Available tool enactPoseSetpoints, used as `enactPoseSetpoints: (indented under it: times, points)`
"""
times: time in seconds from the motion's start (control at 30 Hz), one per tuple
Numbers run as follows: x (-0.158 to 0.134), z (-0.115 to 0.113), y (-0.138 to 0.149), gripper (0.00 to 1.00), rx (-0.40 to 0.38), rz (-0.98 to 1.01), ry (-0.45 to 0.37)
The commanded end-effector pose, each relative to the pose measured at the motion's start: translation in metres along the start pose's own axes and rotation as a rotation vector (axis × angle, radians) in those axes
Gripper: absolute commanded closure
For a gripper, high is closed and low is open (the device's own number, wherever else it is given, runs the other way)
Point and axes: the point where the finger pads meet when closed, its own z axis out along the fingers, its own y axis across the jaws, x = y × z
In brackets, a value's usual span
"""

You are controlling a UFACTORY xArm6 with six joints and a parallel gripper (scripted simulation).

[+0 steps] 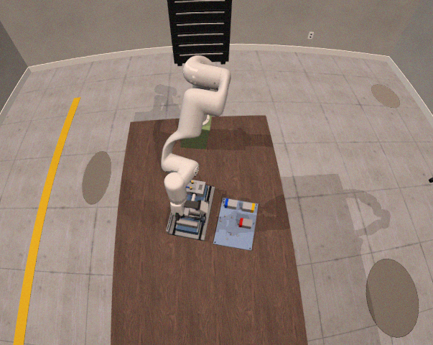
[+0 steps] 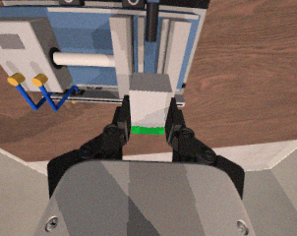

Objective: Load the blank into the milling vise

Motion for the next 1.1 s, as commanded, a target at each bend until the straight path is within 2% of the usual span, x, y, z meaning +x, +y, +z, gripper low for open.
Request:
enactPoseSetpoints:
  times: [0.0, 1.07]
  points:
    - [-0.001, -0.002, 0.003, 1.00, -0.005, -0.003, 0.001]
    - [0.012, -0.002, 0.000, 1.00, -0.005, -0.003, 0.000]
